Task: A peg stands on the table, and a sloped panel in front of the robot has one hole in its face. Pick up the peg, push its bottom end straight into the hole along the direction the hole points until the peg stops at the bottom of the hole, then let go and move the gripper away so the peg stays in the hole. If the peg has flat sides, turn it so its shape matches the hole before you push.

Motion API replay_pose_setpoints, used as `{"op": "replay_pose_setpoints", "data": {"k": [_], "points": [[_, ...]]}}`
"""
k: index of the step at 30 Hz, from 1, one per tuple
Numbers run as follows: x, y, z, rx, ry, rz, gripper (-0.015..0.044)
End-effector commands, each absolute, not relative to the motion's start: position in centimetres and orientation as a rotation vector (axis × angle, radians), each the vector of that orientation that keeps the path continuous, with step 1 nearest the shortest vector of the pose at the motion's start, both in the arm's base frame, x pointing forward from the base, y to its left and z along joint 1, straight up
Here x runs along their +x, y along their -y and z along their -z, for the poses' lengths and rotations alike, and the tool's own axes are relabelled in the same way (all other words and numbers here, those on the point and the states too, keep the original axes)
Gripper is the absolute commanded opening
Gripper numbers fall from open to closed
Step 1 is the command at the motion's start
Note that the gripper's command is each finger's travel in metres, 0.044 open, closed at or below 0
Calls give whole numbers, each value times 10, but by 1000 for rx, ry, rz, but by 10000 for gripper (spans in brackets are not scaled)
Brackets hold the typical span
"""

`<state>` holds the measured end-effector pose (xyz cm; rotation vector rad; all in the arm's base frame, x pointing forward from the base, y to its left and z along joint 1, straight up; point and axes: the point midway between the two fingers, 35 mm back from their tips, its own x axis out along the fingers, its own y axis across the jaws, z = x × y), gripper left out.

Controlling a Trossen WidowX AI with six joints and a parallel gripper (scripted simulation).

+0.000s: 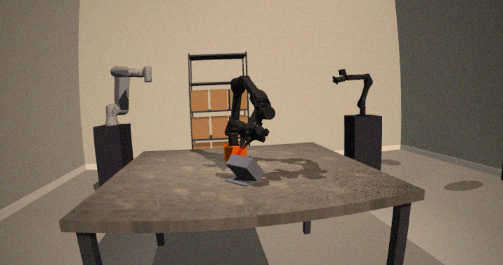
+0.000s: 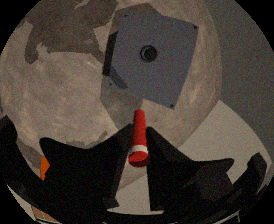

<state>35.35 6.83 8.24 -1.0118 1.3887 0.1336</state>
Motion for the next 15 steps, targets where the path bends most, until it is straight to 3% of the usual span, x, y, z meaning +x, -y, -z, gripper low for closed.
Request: {"op": "replay_pose_setpoints", "data": {"k": [1,15], "points": [[355,-73,-84,-1045,-1375,-140,0],[355,-93,-87,-1168,-1327,-166,0]]}}
